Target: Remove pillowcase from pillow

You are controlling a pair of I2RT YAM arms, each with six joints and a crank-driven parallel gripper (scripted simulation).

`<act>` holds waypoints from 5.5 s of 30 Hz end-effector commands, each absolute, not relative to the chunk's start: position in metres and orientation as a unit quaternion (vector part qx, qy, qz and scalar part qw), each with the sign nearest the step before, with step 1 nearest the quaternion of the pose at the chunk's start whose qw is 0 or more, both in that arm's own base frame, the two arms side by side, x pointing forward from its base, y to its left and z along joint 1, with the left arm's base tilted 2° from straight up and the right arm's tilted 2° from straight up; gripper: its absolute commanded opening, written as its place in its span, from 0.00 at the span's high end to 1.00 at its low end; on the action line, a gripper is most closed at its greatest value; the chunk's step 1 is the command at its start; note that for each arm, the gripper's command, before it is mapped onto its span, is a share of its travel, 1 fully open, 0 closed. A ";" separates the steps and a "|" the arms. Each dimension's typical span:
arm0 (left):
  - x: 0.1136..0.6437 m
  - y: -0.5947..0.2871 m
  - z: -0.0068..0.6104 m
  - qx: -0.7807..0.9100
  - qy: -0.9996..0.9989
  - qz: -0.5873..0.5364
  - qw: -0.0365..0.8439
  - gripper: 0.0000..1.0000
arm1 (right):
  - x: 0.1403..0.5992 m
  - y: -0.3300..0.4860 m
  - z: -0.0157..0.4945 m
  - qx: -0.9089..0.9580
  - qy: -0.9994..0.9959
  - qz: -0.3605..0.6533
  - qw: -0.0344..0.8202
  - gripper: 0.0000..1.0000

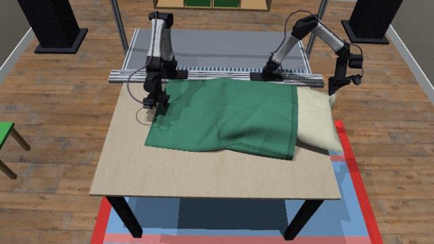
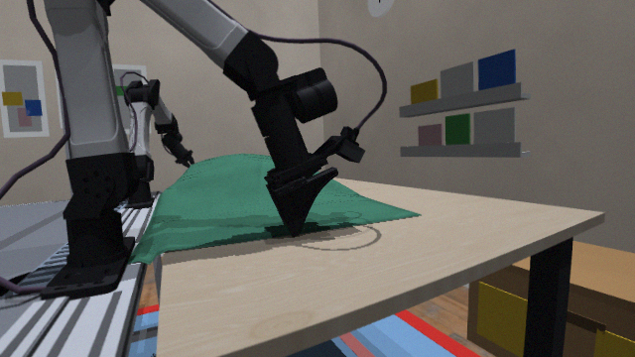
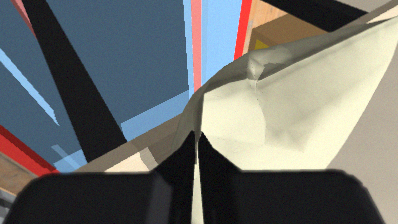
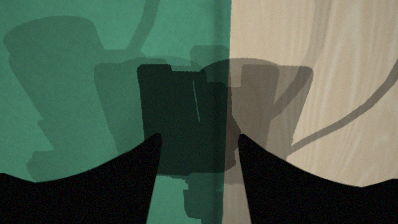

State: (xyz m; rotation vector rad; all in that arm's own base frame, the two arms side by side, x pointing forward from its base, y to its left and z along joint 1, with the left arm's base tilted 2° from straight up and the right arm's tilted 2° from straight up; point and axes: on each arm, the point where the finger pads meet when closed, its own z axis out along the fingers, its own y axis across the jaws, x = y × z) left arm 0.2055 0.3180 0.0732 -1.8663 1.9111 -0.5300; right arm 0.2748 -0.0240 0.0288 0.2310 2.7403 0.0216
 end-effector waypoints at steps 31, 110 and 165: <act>0.212 0.318 0.072 -0.657 0.697 -0.186 0.219 0.99 | 0.247 -0.021 0.008 0.083 0.987 0.007 0.139 0.60; 0.212 0.318 0.072 -0.657 0.697 -0.186 0.219 0.99 | 0.247 -0.024 0.013 0.083 0.987 0.004 0.139 0.99; 0.212 0.318 0.072 -0.657 0.697 -0.186 0.219 0.99 | 0.273 -0.018 0.083 0.079 0.977 0.017 0.198 0.99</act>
